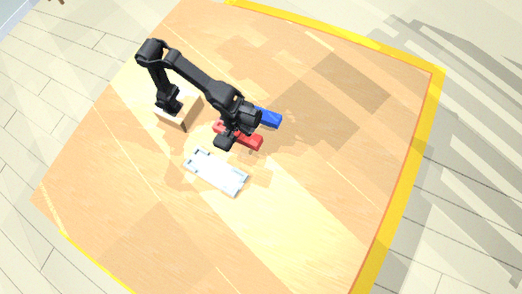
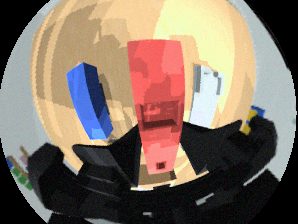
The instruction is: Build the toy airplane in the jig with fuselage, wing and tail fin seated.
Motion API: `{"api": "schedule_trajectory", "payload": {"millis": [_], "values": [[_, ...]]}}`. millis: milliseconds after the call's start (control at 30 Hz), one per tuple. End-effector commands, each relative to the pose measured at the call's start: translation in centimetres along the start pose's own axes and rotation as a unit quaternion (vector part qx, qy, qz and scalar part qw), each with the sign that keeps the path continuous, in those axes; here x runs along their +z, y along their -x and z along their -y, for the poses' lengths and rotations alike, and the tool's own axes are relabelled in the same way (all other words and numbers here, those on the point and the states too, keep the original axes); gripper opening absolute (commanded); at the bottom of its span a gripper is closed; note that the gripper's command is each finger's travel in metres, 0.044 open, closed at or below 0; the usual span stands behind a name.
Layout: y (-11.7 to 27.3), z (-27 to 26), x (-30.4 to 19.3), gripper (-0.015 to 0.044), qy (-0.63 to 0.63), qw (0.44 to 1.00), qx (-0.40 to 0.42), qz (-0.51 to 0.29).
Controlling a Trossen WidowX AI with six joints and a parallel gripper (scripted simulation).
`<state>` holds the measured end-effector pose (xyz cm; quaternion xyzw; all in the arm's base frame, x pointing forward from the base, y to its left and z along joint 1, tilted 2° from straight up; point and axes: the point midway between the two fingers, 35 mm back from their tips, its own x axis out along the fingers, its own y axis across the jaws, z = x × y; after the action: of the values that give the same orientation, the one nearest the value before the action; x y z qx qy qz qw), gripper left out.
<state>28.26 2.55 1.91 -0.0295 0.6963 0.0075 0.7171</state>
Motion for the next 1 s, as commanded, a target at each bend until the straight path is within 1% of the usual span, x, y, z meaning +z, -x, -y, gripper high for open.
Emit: {"api": "schedule_trajectory", "payload": {"millis": [0, 767, 967], "values": [[1.2, 0.0, 0.2, 0.0000, -0.002, 1.000, 0.000, 0.004], [8.4, 0.1, -0.7, 0.0000, -0.002, 1.000, 0.000, 0.004], [8.3, 0.8, -0.6, 0.0000, -0.003, 1.000, 0.000, 0.004]]}}
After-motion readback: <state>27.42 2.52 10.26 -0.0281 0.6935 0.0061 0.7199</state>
